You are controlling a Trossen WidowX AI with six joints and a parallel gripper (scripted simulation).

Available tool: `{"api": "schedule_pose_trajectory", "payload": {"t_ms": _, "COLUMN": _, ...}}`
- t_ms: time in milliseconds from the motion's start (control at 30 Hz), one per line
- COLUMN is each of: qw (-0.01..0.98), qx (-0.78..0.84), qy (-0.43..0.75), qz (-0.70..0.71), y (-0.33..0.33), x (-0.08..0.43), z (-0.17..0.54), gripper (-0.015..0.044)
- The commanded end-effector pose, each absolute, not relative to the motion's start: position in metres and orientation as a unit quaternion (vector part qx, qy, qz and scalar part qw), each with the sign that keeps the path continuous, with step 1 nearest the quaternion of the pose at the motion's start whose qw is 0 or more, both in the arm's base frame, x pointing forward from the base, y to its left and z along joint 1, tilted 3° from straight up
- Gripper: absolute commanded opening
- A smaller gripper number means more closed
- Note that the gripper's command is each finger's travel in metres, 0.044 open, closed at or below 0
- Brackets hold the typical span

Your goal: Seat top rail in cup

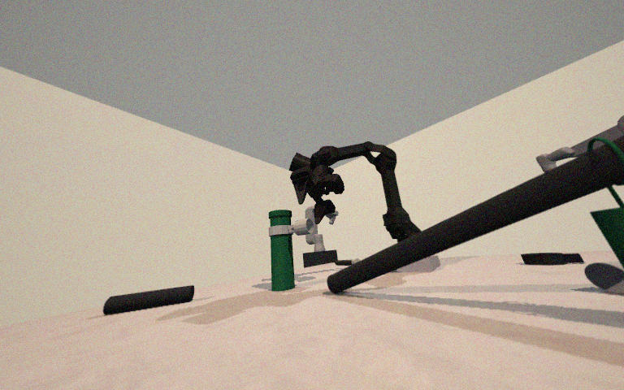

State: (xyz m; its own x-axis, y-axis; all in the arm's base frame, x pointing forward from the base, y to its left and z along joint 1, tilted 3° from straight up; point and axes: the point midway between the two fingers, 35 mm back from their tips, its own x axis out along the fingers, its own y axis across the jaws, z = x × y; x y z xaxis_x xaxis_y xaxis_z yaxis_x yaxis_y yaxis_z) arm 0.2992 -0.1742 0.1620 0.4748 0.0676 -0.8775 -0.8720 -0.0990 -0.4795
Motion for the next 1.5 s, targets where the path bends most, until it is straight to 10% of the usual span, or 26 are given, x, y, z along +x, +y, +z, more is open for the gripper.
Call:
{"api": "schedule_pose_trajectory", "payload": {"t_ms": 0, "qw": 0.589, "qx": -0.623, "qy": 0.321, "qz": 0.402, "y": -0.173, "x": 0.300, "z": 0.155, "gripper": 0.0440}}
{"api": "schedule_pose_trajectory", "payload": {"t_ms": 1467, "qw": 0.590, "qx": -0.624, "qy": 0.320, "qz": 0.401, "y": -0.168, "x": 0.330, "z": 0.099, "gripper": 0.0387}}
